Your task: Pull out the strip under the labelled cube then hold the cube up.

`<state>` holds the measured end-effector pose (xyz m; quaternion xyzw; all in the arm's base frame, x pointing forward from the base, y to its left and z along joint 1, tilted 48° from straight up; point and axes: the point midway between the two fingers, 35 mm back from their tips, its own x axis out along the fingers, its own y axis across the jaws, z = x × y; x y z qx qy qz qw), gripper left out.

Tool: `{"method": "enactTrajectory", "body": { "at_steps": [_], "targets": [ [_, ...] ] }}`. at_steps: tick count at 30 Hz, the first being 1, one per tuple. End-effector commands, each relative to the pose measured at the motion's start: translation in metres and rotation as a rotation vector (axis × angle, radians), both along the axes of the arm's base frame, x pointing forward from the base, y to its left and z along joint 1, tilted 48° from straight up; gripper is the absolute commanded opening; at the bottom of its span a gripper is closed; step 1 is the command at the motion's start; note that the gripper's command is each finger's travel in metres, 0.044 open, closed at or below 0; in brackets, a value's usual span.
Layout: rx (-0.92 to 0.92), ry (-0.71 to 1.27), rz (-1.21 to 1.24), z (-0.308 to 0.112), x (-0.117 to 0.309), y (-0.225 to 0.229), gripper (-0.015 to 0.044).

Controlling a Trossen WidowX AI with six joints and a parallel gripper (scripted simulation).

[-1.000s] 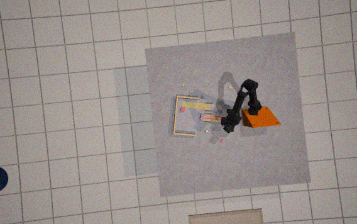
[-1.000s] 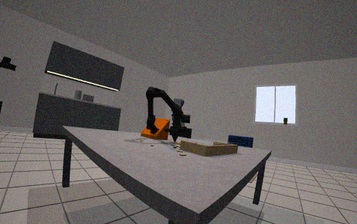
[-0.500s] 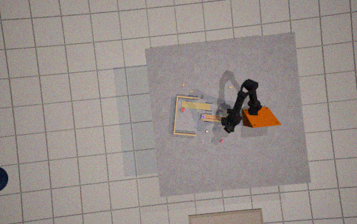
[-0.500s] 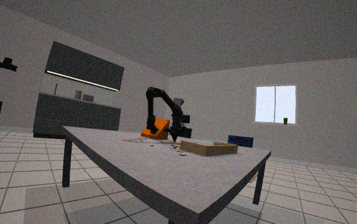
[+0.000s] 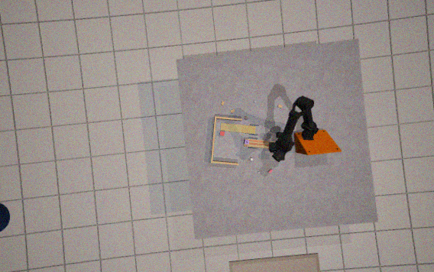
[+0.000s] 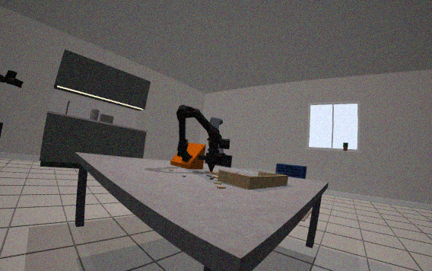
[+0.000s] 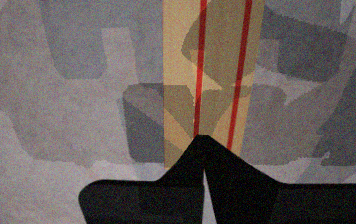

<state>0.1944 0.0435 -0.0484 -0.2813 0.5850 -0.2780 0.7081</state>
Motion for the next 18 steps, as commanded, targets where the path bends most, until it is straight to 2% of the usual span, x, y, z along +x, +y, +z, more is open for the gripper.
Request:
{"method": "enactTrajectory", "body": {
  "at_steps": [1, 6, 11, 18],
  "targets": [
    [-0.005, 0.02, -0.013, -0.002, -0.007, -0.005, 0.0],
    [-0.002, 0.02, -0.012, 0.026, -0.005, 0.029, 0.0],
    [-0.003, 0.021, -0.013, 0.028, -0.005, 0.031, 0.0],
    [0.013, -0.059, -0.086, 0.032, 0.022, 0.029, 0.0184]
  ]
}}
